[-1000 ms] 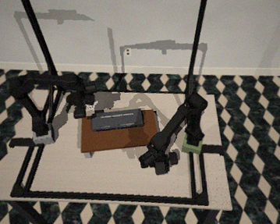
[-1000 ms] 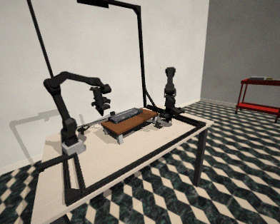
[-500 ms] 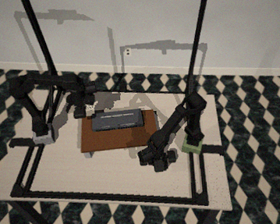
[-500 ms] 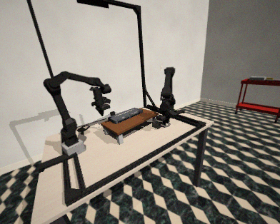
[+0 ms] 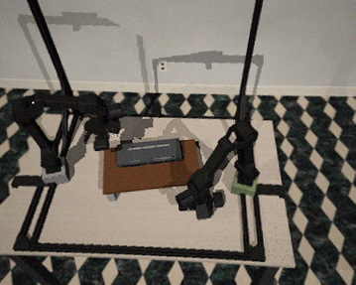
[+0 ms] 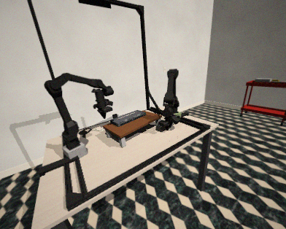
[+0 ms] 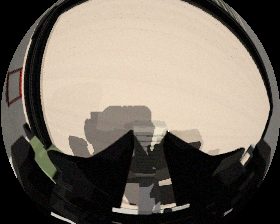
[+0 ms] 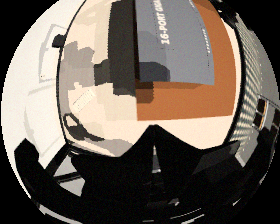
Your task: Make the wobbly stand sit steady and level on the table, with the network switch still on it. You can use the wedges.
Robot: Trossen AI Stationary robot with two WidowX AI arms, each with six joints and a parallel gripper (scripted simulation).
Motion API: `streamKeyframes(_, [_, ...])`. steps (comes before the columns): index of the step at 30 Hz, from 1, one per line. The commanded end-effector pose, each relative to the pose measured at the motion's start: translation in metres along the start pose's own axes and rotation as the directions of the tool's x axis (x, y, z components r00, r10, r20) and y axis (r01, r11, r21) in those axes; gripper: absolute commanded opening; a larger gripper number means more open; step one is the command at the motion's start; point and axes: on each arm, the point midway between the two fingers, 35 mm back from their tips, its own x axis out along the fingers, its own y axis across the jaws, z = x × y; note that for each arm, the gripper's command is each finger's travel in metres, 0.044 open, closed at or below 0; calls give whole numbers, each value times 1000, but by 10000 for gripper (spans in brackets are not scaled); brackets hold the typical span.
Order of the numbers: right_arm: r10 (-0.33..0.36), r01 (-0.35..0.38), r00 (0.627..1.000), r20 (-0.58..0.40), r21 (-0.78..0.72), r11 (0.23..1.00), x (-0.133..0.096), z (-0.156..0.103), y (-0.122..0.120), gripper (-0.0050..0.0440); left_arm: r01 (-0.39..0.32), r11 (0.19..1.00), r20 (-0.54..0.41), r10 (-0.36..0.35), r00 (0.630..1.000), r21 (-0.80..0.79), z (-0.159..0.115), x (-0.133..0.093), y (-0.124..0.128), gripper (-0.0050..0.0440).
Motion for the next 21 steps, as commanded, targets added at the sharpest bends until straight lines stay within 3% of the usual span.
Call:
streamKeyframes(1, [0, 0, 1000, 0, 0, 1000, 0, 0, 0, 0, 15, 1000, 49, -14, 999, -23, 13, -4, -4, 0])
streamKeyframes(15, [0, 0, 1000, 0, 0, 1000, 0, 0, 0, 0, 15, 1000, 49, -14, 999, -23, 13, -4, -4, 0])
streamKeyframes(16, [0, 0, 1000, 0, 0, 1000, 0, 0, 0, 0, 13, 1000, 44, -13, 999, -19, 12, -4, -4, 237])
streamKeyframes(21, [0, 0, 1000, 0, 0, 1000, 0, 0, 0, 0, 13, 1000, 44, -13, 999, -19, 12, -4, -4, 237])
